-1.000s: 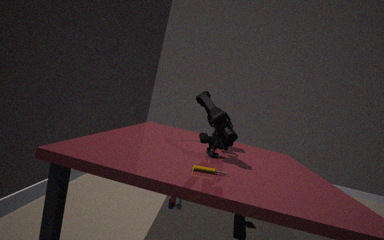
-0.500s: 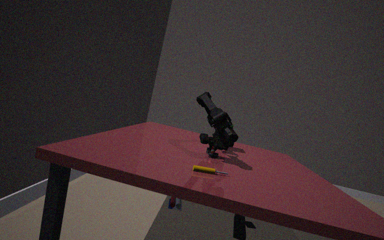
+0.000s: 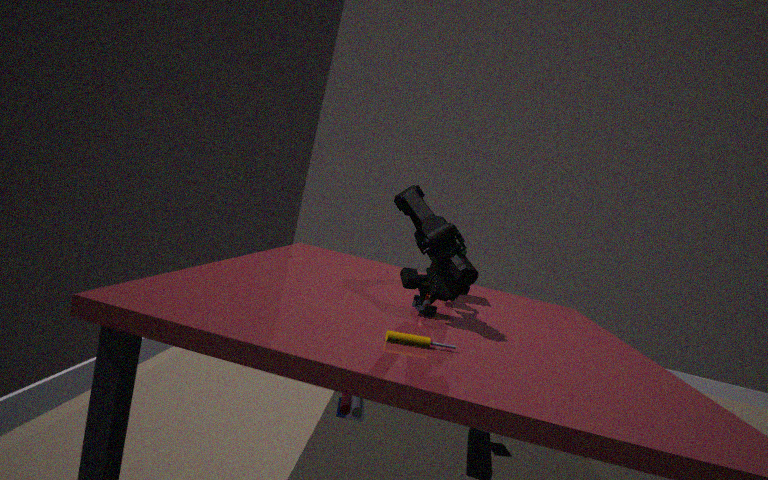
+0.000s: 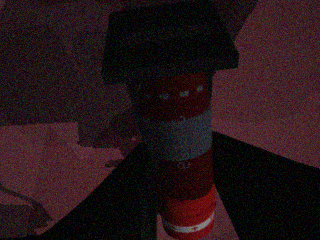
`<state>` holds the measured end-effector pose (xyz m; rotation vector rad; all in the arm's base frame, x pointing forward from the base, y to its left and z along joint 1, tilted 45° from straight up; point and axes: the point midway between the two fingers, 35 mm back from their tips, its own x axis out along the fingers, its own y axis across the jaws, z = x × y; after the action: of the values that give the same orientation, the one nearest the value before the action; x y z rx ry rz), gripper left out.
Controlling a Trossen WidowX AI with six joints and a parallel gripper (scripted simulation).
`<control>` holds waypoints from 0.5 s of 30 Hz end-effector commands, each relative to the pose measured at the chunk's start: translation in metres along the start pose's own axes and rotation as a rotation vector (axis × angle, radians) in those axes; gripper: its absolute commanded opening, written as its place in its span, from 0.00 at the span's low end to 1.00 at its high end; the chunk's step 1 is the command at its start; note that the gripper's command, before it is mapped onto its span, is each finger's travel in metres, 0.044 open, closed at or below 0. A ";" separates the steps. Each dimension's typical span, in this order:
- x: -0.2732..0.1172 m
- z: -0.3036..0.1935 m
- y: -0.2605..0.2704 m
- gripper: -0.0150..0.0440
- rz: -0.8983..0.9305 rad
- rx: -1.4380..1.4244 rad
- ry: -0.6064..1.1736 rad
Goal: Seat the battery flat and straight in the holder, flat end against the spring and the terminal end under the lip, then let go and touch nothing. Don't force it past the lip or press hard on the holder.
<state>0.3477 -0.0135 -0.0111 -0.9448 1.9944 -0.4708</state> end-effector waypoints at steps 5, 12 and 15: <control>0.000 0.003 0.001 0.38 0.008 -0.004 -0.028; 0.001 0.003 0.001 0.38 0.016 -0.006 -0.057; 0.002 0.003 0.001 0.38 0.018 -0.007 -0.069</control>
<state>0.3477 -0.0141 -0.0119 -0.9398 1.9580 -0.4288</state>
